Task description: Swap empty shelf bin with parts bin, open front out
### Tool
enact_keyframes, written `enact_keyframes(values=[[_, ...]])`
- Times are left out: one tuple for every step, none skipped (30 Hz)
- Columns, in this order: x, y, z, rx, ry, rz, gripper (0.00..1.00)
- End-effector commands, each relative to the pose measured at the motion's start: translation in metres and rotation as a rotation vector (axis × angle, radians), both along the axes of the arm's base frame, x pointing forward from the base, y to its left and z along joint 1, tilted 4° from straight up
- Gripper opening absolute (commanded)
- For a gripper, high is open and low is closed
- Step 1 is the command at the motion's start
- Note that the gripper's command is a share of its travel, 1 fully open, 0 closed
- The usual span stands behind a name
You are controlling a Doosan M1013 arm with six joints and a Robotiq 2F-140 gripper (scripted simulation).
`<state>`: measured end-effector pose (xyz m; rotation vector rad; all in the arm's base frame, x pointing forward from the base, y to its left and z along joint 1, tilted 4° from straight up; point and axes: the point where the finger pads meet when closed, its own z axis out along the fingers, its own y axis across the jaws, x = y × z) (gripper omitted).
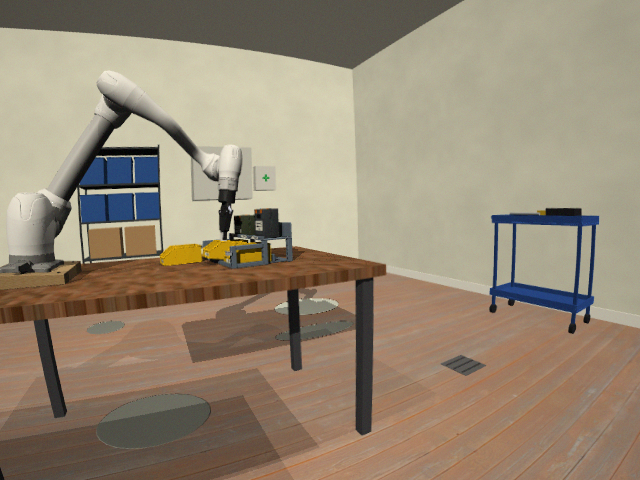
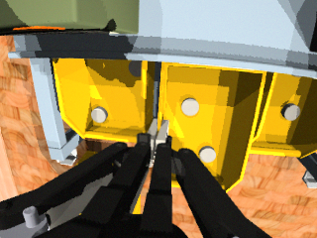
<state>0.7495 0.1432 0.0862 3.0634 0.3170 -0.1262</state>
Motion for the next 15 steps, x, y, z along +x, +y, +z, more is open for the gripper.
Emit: enact_keyframes(values=[[0.0029, 0.0003, -0.0004, 0.004, 0.0, 0.0, 0.1], [0.0027, 0.0003, -0.0003, 0.004, 0.0, 0.0, 0.1], [0.0025, 0.0003, -0.0001, 0.004, 0.001, -0.001, 0.1], [0.0022, 0.0002, 0.0, 0.005, 0.001, -0.001, 0.1], [0.0019, 0.0002, 0.0002, 0.005, 0.002, -0.001, 0.1], [0.0016, 0.0002, 0.0004, 0.006, 0.003, -0.001, 0.1], [0.0014, 0.0002, 0.0005, 0.006, 0.003, -0.001, 0.1], [0.0012, 0.0002, 0.0006, 0.006, 0.004, -0.001, 0.1], [0.001, 0.0002, 0.0007, 0.007, 0.004, -0.001, 0.1], [0.001, 0.0002, 0.0008, 0.007, 0.004, -0.001, 0.1], [0.001, 0.0002, 0.0008, 0.007, 0.004, -0.001, 0.1], [0.001, 0.0002, 0.0008, 0.007, 0.004, -0.001, 0.1], [0.0009, 0.0002, 0.0008, 0.007, 0.004, -0.001, 0.1], [0.0009, 0.0002, 0.0008, 0.007, 0.004, -0.001, 0.1], [0.0009, 0.0002, 0.0008, 0.007, 0.004, -0.001, 0.1]])
